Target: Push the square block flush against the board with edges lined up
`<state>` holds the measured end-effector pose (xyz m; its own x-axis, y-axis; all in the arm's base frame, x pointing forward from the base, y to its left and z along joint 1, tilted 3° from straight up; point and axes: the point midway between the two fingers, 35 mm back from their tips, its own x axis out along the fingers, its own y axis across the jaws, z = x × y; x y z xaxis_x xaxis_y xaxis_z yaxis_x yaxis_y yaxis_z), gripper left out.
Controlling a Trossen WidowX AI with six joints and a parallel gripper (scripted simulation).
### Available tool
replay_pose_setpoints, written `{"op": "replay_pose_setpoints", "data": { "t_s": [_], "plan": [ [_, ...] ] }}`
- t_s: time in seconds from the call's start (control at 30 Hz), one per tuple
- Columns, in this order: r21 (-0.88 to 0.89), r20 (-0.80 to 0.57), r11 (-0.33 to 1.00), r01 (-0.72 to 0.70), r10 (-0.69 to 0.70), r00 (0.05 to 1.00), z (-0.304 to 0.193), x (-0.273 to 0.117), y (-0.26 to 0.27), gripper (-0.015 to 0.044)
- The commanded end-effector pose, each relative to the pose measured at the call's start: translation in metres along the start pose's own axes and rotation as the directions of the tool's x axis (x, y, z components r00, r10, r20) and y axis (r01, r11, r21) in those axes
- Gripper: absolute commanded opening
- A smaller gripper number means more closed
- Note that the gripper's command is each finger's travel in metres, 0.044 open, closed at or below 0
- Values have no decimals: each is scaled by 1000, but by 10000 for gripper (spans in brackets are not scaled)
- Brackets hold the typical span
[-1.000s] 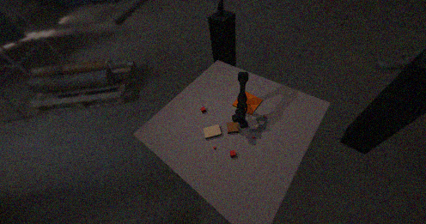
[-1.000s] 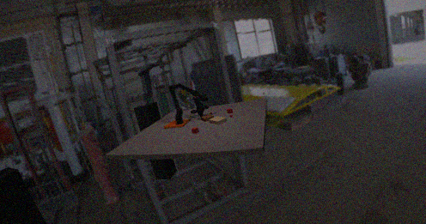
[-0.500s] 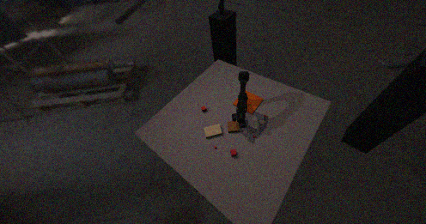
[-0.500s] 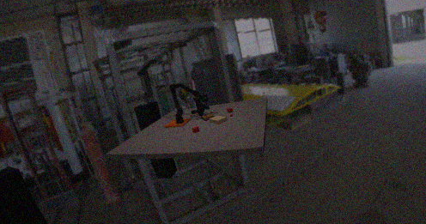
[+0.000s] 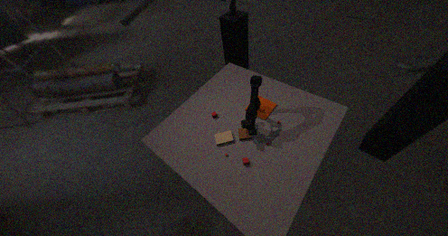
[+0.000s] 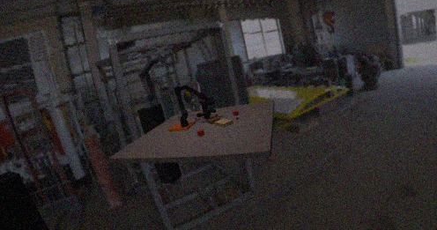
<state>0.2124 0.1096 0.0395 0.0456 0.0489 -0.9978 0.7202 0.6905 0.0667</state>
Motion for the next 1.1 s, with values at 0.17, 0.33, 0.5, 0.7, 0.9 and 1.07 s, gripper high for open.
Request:
{"op": "replay_pose_setpoints", "data": {
  "t_s": [0.17, 0.33, 0.5, 0.7, 0.9, 1.07],
  "plan": [
    [1, 3, 1000, 0, 0, 1000, 16, 0, 2, 0],
    [2, 4, 1000, 0, 0, 1000, 23, 0, 3, 0],
    [2, 5, 1000, 0, 0, 1000, 31, 0, 4, 0],
    [2, 6, 1000, 0, 0, 1000, 40, -1, 5, 0],
    [2, 5, 1000, -1, 0, 1000, 35, 0, 6, 0],
    [3, 5, 1000, -1, 1, 1000, 26, 0, 6, 0]
  ]
}}
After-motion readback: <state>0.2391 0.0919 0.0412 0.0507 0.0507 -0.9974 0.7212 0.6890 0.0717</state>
